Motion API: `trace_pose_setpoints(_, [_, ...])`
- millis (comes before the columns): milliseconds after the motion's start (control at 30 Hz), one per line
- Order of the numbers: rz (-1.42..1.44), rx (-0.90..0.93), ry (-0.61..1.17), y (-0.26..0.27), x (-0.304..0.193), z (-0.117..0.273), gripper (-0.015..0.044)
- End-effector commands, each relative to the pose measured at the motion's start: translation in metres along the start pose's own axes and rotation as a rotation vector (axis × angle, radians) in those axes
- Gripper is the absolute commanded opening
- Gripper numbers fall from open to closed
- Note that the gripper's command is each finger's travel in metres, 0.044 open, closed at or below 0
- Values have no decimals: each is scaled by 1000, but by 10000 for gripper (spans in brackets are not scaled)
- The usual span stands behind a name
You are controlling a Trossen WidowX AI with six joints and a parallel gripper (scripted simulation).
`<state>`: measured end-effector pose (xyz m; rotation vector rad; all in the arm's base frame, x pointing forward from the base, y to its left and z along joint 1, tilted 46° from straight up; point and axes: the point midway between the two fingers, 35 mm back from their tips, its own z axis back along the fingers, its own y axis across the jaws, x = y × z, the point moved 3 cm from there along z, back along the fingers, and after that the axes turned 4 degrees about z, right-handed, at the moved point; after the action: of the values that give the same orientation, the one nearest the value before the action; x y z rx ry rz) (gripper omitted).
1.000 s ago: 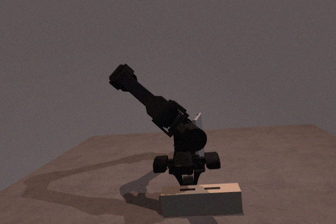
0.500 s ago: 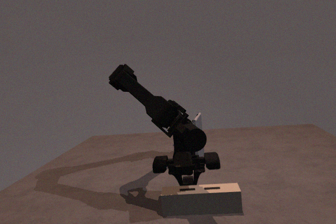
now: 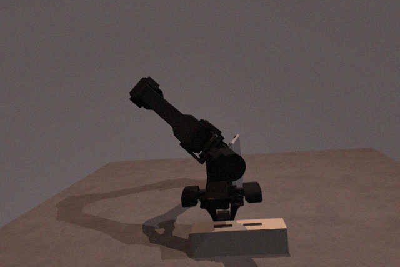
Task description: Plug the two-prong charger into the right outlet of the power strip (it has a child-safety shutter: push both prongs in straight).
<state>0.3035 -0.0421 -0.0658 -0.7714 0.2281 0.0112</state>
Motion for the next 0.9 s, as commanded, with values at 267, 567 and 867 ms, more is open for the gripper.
trace_pose_setpoints(267, [4,-5,-1,-1,3,1,0])
trace_pose_setpoints(567, [4,-5,-1,-1,5,1,0])
trace_pose_setpoints(867, [4,-5,-1,-1,6,1,0])
